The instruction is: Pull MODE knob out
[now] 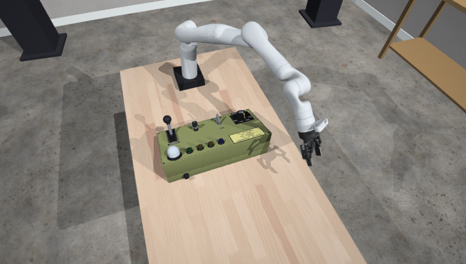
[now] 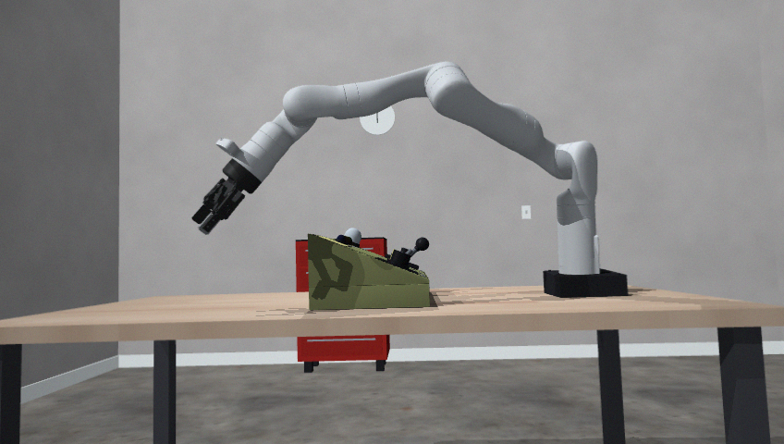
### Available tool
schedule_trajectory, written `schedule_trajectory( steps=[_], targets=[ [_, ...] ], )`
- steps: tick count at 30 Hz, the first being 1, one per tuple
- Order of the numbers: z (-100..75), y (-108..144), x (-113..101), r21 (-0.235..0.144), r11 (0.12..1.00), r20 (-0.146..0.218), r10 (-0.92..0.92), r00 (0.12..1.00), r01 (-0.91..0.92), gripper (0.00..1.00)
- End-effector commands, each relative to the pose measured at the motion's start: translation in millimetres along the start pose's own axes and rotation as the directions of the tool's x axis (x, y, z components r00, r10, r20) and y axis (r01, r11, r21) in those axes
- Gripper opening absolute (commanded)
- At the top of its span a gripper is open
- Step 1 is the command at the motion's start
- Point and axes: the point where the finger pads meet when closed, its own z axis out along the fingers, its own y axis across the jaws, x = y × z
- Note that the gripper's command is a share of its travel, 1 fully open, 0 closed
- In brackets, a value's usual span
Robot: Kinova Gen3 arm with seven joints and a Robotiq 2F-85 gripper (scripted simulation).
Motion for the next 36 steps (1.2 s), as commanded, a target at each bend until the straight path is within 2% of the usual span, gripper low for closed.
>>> schedule_trajectory(
  steps=[1,24,28,32,34,36],
  targets=[
    [-1.3,0.6,1.7,-0.001,1.0,-0.003,0.0,1.0,0.0,1.0],
    [-4.7,-1.1,1.8,-0.007,1.0,0.001,-0.006,1.0,0.006,1.0],
    [-13.7,-5.3,2.4,-0.023,1.0,0.012,-0.02,1.0,0.02,1.0],
    [-31.6,-11.6,3.7,-0.054,0.998,0.028,-0.042,0.999,0.043,1.0],
    [-31.6,-11.6,3.7,-0.054,0.998,0.028,-0.042,0.999,0.043,1.0],
    [-44.8,-15.0,4.7,-0.075,0.996,0.039,-0.054,0.998,0.057,1.0]
  ],
)
